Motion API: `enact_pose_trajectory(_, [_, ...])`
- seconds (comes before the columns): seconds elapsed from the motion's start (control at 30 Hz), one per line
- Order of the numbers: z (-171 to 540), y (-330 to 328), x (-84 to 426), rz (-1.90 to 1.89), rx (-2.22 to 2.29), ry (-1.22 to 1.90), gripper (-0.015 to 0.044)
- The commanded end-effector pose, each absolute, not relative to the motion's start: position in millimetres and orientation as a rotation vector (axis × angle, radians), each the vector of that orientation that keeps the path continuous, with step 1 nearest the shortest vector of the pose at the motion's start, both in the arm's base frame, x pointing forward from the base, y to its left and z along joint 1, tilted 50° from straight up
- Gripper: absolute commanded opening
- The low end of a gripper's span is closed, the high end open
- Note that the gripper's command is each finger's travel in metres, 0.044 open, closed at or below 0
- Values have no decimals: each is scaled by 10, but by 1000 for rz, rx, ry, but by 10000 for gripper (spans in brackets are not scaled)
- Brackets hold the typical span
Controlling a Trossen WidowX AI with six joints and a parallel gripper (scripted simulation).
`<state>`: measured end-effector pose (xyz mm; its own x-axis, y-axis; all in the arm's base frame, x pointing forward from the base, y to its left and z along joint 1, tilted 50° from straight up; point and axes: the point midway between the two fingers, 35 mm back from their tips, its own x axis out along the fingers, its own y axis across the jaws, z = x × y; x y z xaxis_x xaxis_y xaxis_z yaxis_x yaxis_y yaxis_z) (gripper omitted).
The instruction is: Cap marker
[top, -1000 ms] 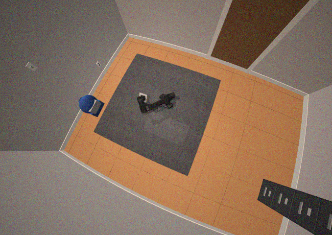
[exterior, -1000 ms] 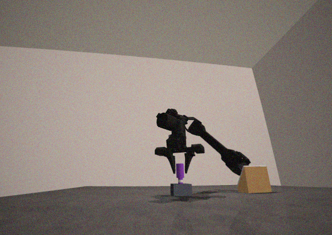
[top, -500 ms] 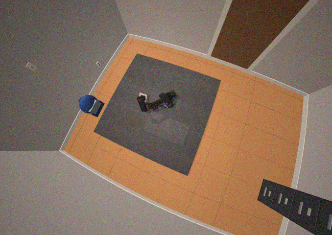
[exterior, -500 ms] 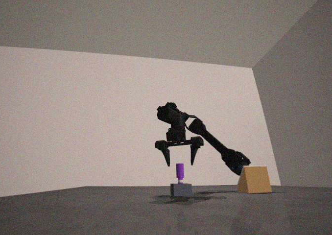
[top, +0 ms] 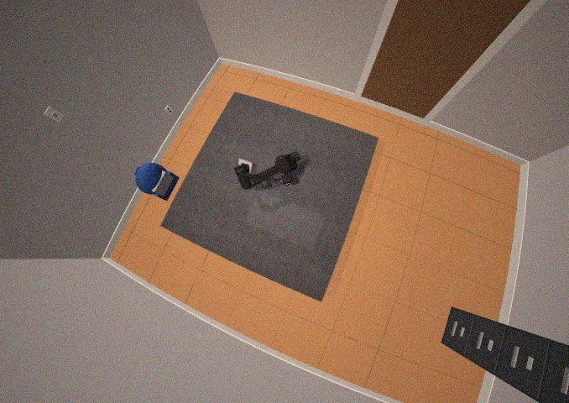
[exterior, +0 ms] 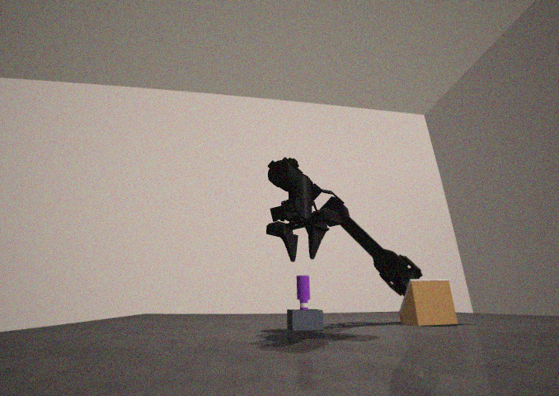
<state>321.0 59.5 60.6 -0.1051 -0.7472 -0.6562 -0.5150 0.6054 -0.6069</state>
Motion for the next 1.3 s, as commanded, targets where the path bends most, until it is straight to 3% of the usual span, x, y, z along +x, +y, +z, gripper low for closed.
enact_pose_trajectory(0.0, [583, 574, 3207, -700, -643, 1565, 151])
enact_pose_trajectory(0.2, [576, 565, 3205, -802, -540, 1500, 0])
enact_pose_trajectory(1.27, [381, 341, 3176, -802, -541, 1500, 0])
